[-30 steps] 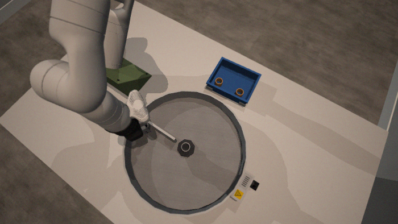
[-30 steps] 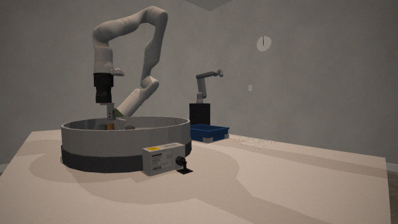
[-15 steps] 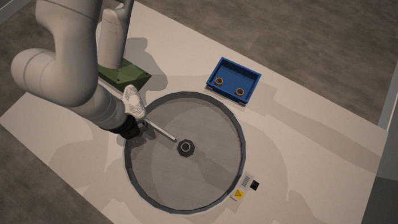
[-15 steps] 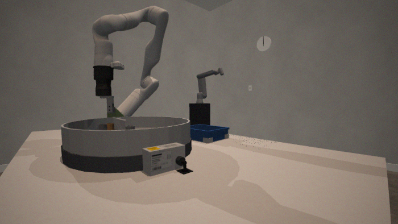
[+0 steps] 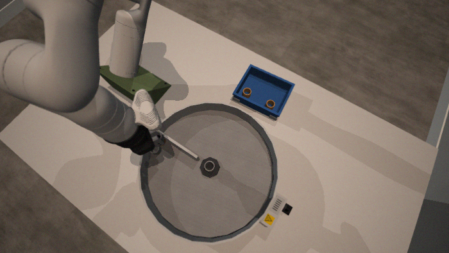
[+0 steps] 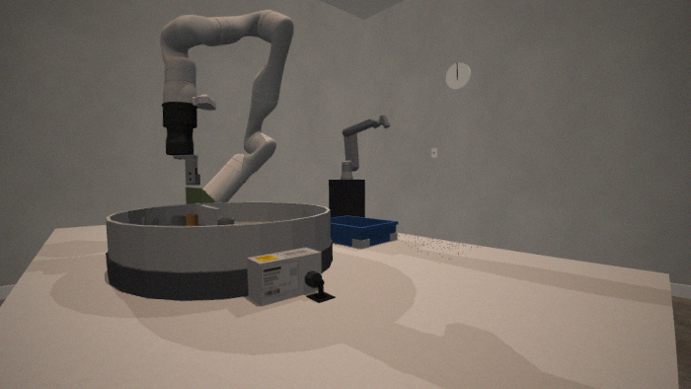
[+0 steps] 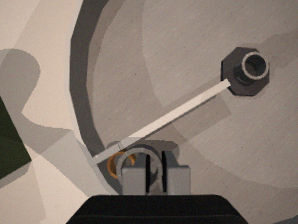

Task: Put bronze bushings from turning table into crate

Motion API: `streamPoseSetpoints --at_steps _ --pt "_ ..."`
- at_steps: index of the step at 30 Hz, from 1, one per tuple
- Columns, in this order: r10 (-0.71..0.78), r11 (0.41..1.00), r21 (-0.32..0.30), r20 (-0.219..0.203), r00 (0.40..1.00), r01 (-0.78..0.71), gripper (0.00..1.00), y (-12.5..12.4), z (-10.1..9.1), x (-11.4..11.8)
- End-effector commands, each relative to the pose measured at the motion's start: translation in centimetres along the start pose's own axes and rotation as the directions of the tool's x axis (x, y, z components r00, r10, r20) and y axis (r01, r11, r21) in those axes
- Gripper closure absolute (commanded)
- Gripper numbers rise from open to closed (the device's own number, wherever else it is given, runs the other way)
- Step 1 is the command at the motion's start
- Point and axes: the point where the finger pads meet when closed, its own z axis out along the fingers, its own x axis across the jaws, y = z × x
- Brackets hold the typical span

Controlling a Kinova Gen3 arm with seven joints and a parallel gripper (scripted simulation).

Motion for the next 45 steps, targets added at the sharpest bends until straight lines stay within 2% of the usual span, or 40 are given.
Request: streamPoseSetpoints --at_steps 1,9,14,26,31,43,45 --pt "-0.002 1.000 -0.003 -0.010 1.000 0.002 1.00 0.0 -0.5 0.2" --pt "-0.002 1.000 -0.003 -0.010 1.000 0.002 1.00 0.0 -0.5 0.2" --pt "-0.002 1.000 -0.003 -0.010 1.000 0.002 1.00 -3.2 -0.5 4.3" --pt "-0.002 1.000 -0.003 -0.010 1.000 0.002 1.00 -3.2 -0.5 4.3" --pt "-0.002 1.000 -0.003 -0.010 1.000 0.002 1.00 -6.4 -0.5 8.4" --pt "-0.002 1.000 -0.003 -0.010 1.000 0.002 1.00 -6.4 -0.5 8.4" --pt "-0.002 1.000 -0.003 -0.011 1.000 0.002 1.00 -7.7 -0.6 10.0"
